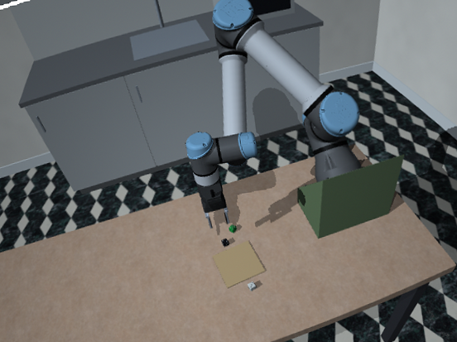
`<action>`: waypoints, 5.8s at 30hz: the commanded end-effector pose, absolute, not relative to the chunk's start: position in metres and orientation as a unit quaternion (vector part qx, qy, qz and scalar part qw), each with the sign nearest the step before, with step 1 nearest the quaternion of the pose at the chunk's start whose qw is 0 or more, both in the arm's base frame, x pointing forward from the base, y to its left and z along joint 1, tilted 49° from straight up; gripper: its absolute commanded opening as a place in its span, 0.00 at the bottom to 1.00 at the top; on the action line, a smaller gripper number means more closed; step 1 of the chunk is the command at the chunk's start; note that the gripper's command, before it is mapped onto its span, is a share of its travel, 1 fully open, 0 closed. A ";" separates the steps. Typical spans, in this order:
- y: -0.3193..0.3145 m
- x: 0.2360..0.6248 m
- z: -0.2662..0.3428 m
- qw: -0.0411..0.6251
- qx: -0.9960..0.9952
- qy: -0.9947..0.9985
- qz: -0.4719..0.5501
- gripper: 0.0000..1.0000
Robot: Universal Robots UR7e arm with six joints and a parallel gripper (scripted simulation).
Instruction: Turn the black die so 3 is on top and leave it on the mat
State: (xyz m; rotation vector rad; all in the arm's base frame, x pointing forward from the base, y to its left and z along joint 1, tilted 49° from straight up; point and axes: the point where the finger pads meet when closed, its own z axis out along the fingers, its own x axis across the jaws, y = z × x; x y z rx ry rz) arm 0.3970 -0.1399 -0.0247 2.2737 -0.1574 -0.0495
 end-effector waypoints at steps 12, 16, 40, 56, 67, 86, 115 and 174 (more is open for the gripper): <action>-0.142 0.406 -0.032 0.415 0.878 -0.232 0.058 1.00; -0.144 0.409 -0.034 0.409 0.859 -0.294 0.088 1.00; -0.155 0.417 -0.040 0.353 0.703 -0.575 0.225 1.00; -0.164 0.415 -0.042 0.288 0.541 -0.729 0.304 1.00; -0.169 0.411 -0.044 0.233 0.413 -0.809 0.348 1.00; -0.174 0.398 -0.048 0.134 0.187 -0.889 0.396 1.00; -0.175 0.389 -0.053 0.068 0.040 -0.907 0.413 1.00; -0.178 0.388 -0.056 0.067 0.039 -0.908 0.413 0.70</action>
